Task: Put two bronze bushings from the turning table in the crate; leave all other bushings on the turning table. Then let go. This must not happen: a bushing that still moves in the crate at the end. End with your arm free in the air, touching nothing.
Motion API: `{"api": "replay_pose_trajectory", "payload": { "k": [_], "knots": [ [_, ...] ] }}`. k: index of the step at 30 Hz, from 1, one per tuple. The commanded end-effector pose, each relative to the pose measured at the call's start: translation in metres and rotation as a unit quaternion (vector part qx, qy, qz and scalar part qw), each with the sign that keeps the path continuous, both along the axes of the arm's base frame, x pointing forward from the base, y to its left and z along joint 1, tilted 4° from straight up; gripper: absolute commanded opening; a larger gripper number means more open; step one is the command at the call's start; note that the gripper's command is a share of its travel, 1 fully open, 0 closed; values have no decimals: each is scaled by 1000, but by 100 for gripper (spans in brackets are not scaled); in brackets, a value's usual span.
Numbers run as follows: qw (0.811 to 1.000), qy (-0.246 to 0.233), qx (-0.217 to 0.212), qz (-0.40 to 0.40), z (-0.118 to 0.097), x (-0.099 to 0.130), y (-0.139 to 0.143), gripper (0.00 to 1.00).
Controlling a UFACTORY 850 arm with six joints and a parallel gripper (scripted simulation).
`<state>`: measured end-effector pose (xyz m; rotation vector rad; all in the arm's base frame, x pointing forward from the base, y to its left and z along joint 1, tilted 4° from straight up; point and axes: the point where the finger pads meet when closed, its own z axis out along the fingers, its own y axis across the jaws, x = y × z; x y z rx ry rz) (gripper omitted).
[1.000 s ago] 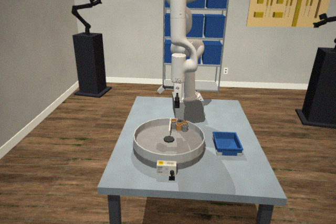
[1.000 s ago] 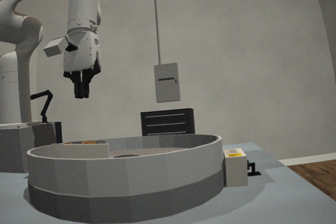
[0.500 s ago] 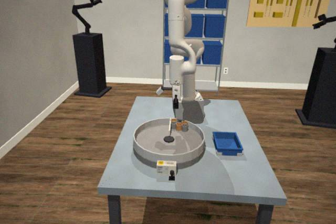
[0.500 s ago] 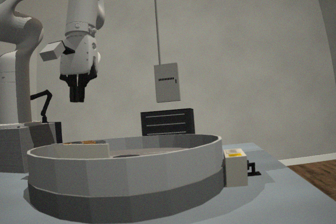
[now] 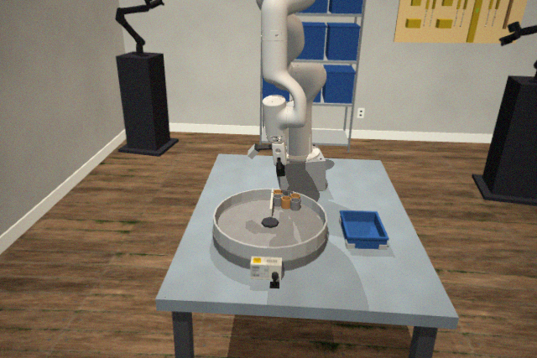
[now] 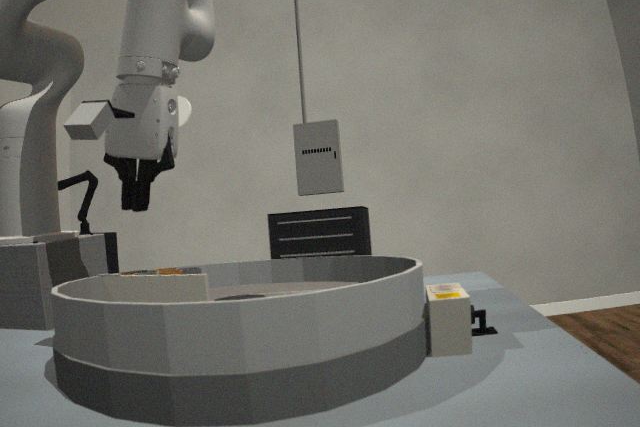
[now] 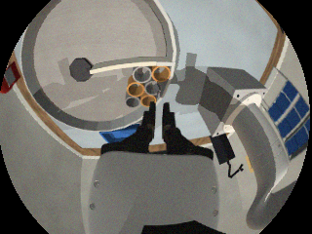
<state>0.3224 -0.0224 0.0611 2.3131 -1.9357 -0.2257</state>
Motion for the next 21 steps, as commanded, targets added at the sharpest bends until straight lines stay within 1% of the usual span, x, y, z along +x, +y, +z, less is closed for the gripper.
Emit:
{"api": "replay_pose_trajectory", "payload": {
  "k": [1, 10, 16, 18, 21],
  "knots": [
    [999, 20, 34, -1, -6, -4, 0, 10],
    [992, 49, 113, -6, -21, -8, 9, 10],
    [984, 47, 170, -12, -31, -2, 17, 10],
    [984, 47, 170, -12, -31, -2, 17, 10],
    [979, 40, 197, -15, -35, 3, 21, 10]
  ]
}}
